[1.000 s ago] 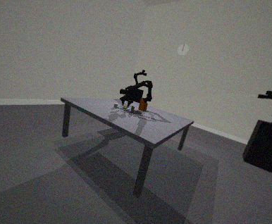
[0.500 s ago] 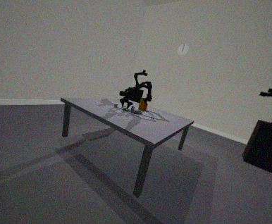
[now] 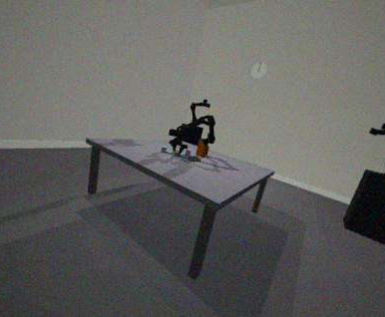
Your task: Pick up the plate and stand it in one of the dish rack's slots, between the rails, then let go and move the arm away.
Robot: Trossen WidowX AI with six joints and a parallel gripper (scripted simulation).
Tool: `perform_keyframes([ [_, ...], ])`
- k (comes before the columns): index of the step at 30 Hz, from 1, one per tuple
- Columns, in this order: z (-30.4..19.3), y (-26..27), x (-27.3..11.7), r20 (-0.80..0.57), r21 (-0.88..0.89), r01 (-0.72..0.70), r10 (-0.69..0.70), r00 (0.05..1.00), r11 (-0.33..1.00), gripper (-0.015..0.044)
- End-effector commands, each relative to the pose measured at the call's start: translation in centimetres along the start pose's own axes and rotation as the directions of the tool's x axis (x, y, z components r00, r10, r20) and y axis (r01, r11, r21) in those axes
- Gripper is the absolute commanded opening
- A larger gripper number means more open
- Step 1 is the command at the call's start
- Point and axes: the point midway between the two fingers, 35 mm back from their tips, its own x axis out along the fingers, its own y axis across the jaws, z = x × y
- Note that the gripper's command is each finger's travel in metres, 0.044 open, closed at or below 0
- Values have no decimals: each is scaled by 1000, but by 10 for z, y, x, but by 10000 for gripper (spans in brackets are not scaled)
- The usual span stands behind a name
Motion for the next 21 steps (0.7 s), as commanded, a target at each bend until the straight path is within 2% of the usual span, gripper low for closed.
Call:
perform_keyframes([
  [1,0,0,0,1,3,-2,2,1000,1000,314],
  [3,0,0,0,1,3,-2,2,1000,1000,300],
  [6,1,-1,-4,2,3,-1,1,1000,1000,222],
  [14,11,-6,-53,5,5,11,-11,1000,1000,12],
  [21,13,-8,-98,5,6,15,-15,1000,1000,0],
])
